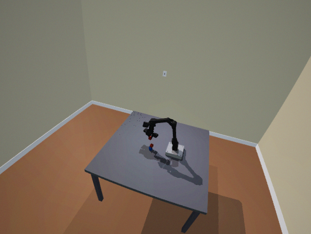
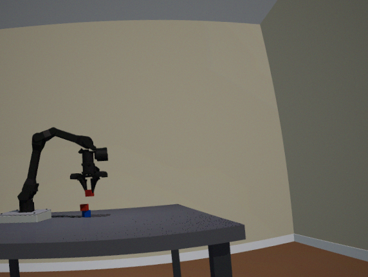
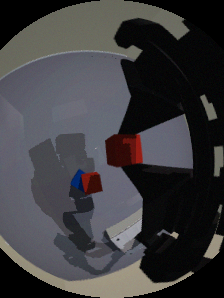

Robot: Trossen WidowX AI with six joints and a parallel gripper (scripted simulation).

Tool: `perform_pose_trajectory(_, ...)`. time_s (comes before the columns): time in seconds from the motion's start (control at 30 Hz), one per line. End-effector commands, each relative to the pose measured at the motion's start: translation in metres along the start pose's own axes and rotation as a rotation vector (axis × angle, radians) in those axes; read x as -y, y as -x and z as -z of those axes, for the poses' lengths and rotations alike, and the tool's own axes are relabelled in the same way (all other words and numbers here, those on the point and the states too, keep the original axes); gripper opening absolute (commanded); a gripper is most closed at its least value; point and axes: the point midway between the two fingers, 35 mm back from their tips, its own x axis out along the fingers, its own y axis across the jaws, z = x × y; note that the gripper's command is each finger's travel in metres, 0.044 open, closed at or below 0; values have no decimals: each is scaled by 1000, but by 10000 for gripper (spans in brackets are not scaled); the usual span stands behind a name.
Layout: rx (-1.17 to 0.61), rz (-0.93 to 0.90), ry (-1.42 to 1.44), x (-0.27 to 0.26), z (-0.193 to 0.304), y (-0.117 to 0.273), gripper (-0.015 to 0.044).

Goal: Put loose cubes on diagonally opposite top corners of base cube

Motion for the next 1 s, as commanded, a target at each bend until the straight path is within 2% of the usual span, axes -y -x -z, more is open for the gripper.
perform_pose_trajectory(0.0,-1,-2,3,-7,-10,-2,105)
perform_pose_trajectory(0.97,3,-5,34,-57,-75,-11,105)
